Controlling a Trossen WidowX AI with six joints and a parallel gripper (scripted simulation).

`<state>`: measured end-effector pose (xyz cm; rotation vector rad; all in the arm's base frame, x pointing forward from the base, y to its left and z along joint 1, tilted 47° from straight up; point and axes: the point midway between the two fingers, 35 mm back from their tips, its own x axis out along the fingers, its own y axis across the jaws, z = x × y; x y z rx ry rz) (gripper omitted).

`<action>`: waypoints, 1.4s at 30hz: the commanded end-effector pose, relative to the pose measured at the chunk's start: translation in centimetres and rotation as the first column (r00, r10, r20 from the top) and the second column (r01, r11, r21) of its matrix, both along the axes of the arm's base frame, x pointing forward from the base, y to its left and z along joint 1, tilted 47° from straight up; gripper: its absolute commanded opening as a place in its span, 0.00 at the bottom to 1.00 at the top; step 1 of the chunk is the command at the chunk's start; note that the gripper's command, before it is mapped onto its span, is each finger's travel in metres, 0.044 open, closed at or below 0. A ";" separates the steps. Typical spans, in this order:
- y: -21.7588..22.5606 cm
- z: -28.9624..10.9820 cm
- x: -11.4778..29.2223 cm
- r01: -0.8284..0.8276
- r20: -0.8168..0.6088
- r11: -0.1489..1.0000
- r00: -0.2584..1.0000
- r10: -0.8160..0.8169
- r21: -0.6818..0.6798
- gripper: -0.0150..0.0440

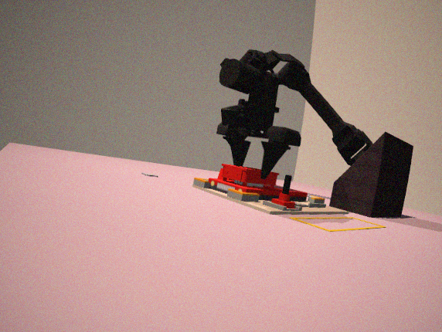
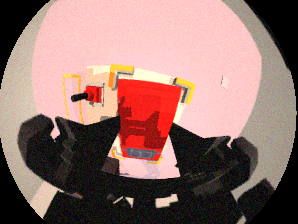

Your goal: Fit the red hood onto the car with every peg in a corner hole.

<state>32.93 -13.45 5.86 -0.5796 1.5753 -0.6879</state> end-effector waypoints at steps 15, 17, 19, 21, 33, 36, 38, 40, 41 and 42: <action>-0.3 -0.3 -0.1 0.000 0.000 1.000 1.000 0.000 0.000 0.25; -0.3 -0.3 -0.1 0.000 0.000 1.000 1.000 0.000 0.000 0.34; -0.3 -0.3 -0.1 0.000 0.000 1.000 1.000 0.000 0.000 0.43; -0.3 -0.3 -0.1 0.000 0.000 1.000 1.000 0.000 0.000 0.52; -0.3 -0.3 -0.1 0.000 0.000 1.000 1.000 0.000 0.000 1.00; -0.1 -0.2 0.0 0.000 0.000 1.000 1.000 0.000 0.000 1.00; 0.5 0.4 0.2 0.000 0.000 1.000 1.000 0.000 0.001 1.00; 1.6 1.4 0.5 0.000 0.000 1.000 1.000 0.000 0.002 1.00; 2.4 2.1 0.6 0.001 -0.001 1.000 1.000 -0.001 0.002 1.00; 3.1 2.8 0.7 0.001 -0.001 1.000 1.000 -0.001 0.001 1.00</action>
